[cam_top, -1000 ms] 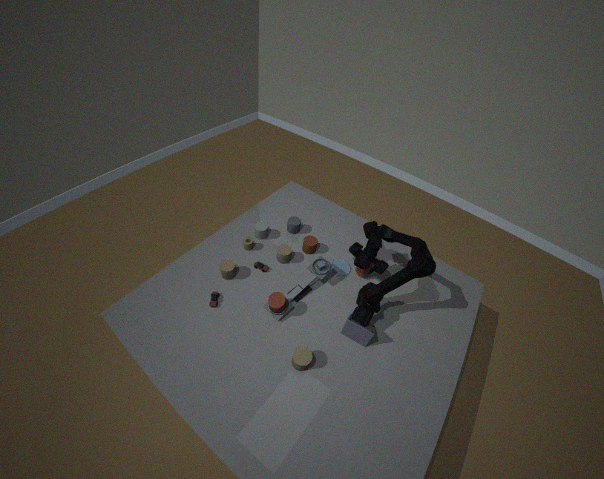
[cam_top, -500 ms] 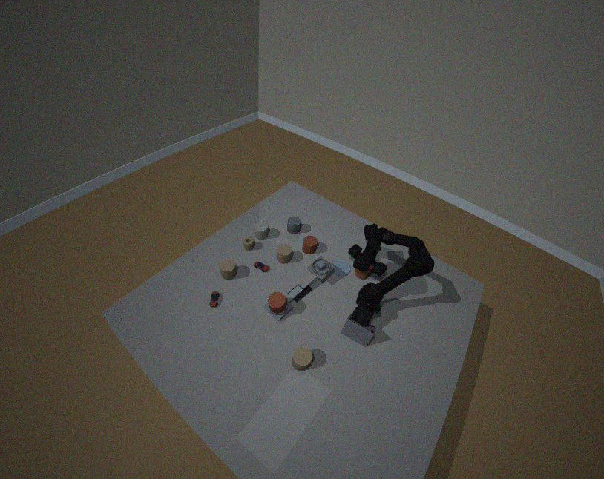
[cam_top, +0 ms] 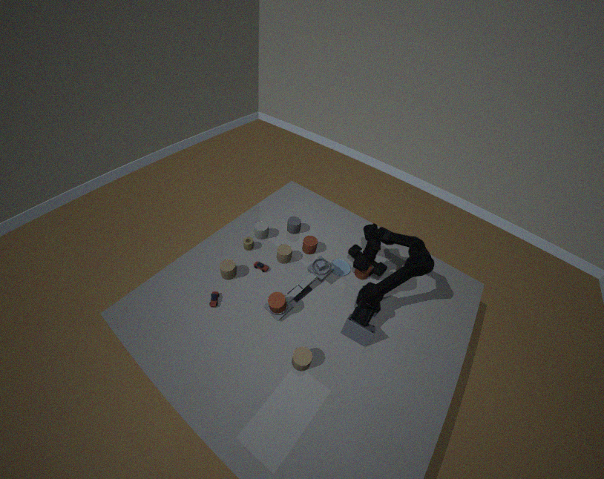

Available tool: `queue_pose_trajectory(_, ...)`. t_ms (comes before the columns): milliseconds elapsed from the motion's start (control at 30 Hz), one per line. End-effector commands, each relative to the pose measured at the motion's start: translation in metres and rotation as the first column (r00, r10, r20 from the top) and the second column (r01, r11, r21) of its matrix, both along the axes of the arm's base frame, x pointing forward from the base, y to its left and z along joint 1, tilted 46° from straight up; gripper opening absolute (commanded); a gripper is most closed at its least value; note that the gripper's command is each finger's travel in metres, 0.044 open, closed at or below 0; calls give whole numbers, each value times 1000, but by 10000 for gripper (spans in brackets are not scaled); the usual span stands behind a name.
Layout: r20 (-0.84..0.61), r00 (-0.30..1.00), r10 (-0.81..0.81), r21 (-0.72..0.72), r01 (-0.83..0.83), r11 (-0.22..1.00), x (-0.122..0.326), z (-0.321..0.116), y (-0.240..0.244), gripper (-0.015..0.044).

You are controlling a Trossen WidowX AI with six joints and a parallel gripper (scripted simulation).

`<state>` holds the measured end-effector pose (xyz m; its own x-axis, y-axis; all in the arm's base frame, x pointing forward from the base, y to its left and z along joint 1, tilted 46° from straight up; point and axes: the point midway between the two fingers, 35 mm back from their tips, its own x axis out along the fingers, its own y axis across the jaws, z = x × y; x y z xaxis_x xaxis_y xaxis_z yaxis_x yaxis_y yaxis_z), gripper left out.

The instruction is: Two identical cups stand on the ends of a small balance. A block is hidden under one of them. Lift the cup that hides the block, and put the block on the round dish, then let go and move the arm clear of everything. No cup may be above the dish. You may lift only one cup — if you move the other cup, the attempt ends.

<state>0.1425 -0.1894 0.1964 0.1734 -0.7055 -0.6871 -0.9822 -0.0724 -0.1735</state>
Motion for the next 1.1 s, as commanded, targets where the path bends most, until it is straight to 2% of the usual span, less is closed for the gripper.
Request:
queue_pose_trajectory(0,1,1000,-2,2,2,1000,-1,8,8,440)
queue_pose_trajectory(167,2,1000,1,3,-1,1000,-8,33,34,440)
queue_pose_trajectory(300,2,1000,2,2,-2,1000,-9,37,38,440)
queue_pose_trajectory(433,49,997,64,14,-64,998,0,37,52,335)
queue_pose_trajectory(533,60,997,51,42,-54,998,10,34,57,260)
queue_pose_trajectory(733,74,997,6,94,-13,995,35,26,73,260)
queue_pose_trajectory(1067,99,989,-109,136,95,986,92,1,132,260)
